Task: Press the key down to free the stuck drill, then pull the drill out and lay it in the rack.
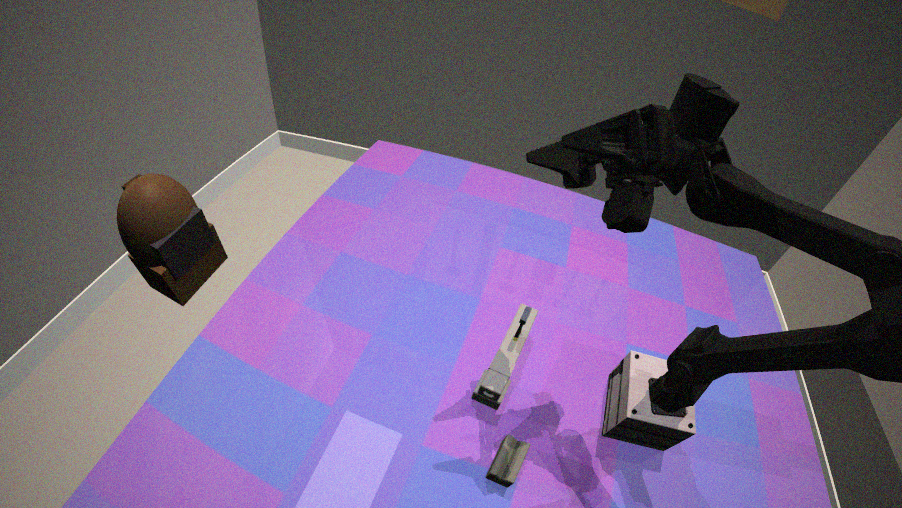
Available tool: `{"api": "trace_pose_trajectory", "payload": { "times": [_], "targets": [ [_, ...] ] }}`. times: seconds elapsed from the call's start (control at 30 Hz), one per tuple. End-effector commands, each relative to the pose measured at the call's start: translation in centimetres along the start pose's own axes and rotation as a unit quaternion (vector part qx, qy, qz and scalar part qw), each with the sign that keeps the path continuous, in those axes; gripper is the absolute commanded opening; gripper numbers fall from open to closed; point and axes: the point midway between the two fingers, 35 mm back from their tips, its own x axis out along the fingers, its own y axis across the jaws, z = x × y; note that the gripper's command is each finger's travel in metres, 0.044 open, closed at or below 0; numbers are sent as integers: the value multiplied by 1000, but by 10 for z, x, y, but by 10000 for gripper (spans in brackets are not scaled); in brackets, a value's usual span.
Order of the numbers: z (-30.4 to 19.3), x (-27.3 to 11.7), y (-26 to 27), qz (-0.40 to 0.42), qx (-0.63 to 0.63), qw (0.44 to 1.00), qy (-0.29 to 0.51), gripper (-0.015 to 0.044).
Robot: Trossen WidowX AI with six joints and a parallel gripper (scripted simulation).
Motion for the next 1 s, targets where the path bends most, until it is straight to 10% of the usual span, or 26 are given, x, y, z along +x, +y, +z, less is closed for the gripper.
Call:
{"api": "trace_pose_trajectory", "payload": {
  "times": [0.0,0.27,0.4,0.6,0.97],
  "targets": [
    [0,0,0,0,0,1000,0,374],
    [0,1,2,3,14,1000,0,164],
    [6,19,42,78,277,958,13,59],
    [47,38,108,236,635,733,66,0],
    [111,31,153,400,800,405,187,0]
  ]
}}
